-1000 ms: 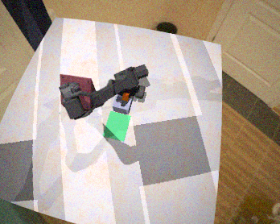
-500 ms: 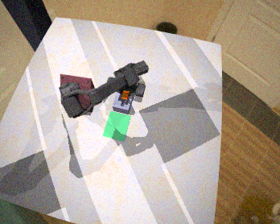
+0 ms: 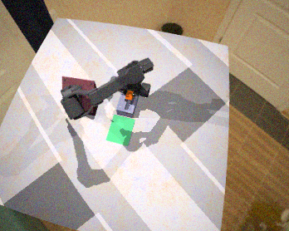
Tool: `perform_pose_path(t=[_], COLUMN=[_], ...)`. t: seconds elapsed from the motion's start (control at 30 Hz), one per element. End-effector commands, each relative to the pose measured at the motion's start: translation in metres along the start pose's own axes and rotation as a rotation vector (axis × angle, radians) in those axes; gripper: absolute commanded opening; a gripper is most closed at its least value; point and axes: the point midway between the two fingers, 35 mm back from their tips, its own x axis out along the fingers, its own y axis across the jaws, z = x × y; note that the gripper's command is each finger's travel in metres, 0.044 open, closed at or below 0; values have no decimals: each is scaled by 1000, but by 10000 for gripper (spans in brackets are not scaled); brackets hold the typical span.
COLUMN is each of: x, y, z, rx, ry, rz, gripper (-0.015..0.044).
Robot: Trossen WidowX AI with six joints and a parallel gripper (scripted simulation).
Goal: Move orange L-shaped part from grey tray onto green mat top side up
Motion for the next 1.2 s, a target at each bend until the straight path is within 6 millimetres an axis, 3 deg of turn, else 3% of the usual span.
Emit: perform_pose_path(t=[0.0, 0.3, 0.6, 1.17], x=[-8, -22, -23, -20], y=[0, 0, 0, 7], z=[0, 0, -3, -66], rx=[6, 5, 5, 4], ry=[-6, -7, -6, -3], rz=[2, 2, 2, 3], gripper=[0, 0, 0, 0])
